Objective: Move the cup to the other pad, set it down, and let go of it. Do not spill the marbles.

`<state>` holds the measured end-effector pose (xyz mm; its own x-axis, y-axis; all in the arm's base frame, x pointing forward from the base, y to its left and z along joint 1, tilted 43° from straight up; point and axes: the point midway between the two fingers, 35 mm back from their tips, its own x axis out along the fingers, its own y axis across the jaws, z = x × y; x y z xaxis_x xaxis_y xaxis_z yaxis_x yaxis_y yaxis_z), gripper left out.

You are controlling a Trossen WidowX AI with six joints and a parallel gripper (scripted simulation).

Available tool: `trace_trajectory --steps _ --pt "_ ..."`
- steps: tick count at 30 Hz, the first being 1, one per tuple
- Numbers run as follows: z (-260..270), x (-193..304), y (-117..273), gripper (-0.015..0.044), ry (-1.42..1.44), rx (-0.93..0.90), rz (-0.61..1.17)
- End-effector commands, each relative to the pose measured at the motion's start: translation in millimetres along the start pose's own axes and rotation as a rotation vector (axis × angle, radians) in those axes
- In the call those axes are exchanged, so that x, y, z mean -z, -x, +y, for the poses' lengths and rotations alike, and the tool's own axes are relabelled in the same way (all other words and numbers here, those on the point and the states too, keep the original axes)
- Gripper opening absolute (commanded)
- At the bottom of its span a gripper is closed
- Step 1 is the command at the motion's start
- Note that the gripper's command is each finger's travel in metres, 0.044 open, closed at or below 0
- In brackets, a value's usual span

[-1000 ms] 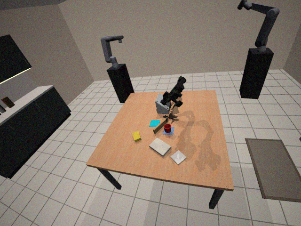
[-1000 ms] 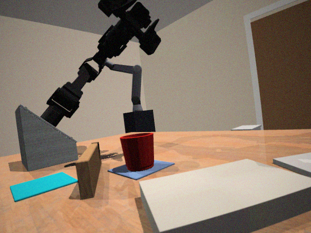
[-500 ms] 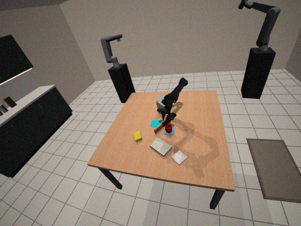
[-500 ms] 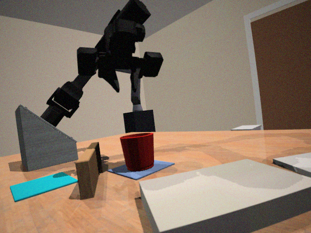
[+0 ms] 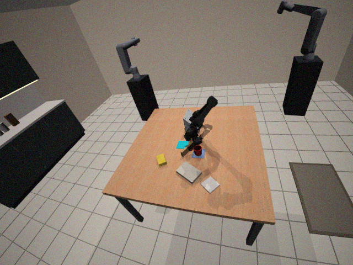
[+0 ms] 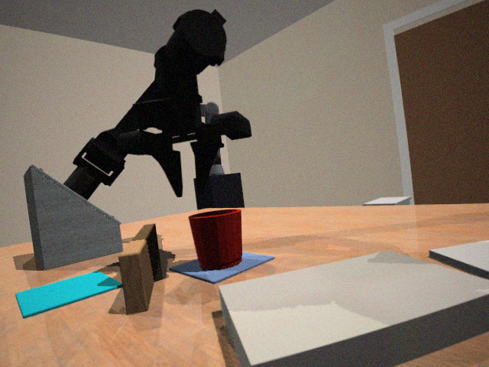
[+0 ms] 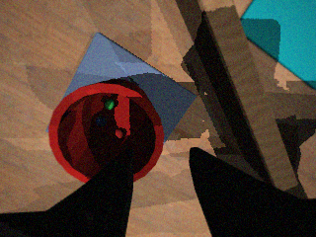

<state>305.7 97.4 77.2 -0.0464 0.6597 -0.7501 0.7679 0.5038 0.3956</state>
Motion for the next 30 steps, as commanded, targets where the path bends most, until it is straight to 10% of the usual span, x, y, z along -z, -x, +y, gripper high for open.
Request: trace_trajectory --steps 1,30 --pt "0.3 2.2 -2.3 0.0148 -0.036 0.006 0.025" --pt "1.6 2.2 -40.9 0.0148 -0.036 0.006 0.024"
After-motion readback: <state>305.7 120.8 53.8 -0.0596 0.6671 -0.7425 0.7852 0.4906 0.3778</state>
